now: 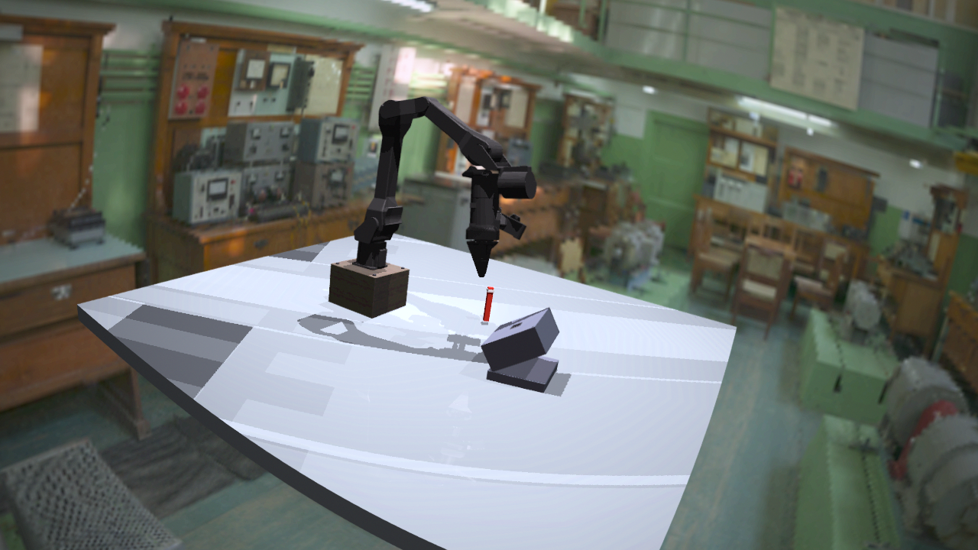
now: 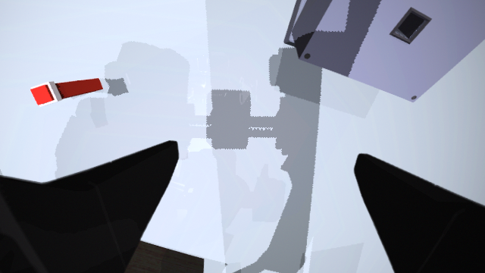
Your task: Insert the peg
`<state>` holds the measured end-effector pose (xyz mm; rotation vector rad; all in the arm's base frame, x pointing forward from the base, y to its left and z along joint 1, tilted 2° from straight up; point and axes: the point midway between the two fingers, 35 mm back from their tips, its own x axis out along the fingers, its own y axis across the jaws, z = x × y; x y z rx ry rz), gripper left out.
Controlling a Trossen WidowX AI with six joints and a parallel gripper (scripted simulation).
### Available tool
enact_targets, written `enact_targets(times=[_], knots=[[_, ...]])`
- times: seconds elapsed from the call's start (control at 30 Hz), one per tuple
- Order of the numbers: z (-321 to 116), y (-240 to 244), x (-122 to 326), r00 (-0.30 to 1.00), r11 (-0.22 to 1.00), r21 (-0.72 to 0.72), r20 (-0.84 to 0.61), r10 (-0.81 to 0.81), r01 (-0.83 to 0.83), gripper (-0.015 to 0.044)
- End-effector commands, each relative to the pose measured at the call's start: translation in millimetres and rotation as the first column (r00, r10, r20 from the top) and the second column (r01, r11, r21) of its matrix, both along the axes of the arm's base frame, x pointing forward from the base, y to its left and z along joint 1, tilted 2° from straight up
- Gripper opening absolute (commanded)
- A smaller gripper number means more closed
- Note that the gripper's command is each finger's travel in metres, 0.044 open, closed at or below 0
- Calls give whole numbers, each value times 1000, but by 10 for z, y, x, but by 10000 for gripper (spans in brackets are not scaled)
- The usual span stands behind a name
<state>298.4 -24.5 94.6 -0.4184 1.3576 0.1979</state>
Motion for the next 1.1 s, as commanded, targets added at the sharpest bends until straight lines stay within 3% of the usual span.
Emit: enact_targets(times=[0.0, 1.07], knots=[[-59, 173, -11, 999, 999, 22, -22, 28, -28, 440], [-402, 1441, -328, 943, 955, 144, -172, 283, -260, 440]])
